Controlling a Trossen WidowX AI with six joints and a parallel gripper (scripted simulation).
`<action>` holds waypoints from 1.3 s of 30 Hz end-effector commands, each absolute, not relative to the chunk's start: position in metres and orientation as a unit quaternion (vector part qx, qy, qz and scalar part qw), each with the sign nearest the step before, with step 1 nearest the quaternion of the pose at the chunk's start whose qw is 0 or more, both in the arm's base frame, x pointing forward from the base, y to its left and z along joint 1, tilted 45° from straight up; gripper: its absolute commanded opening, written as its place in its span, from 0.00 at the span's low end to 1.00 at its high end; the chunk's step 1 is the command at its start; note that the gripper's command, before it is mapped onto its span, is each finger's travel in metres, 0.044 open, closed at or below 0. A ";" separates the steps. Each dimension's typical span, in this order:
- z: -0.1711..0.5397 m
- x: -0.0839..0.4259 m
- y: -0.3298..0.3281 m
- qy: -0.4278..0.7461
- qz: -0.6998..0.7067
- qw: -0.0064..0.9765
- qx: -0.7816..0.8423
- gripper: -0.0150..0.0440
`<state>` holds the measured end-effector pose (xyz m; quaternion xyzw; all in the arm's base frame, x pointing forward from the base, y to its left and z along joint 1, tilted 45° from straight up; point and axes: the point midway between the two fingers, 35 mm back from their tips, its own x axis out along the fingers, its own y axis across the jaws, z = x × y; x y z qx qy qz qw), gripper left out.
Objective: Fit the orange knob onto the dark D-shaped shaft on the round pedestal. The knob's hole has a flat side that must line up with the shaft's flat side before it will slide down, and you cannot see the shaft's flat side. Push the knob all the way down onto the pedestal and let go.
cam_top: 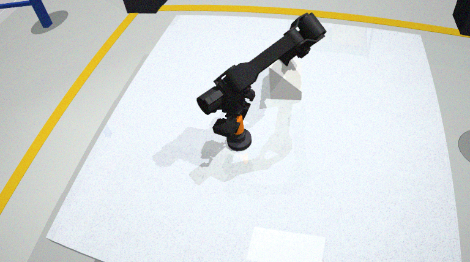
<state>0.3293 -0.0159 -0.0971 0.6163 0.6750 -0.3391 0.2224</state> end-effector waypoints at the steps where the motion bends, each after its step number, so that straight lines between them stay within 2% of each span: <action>1: -0.096 0.331 -0.017 0.667 -0.354 0.210 0.621 0.25; 7: -0.099 0.331 -0.016 0.636 -0.407 0.159 0.636 0.25; 39: -0.096 0.329 -0.017 0.636 -0.407 0.159 0.636 0.25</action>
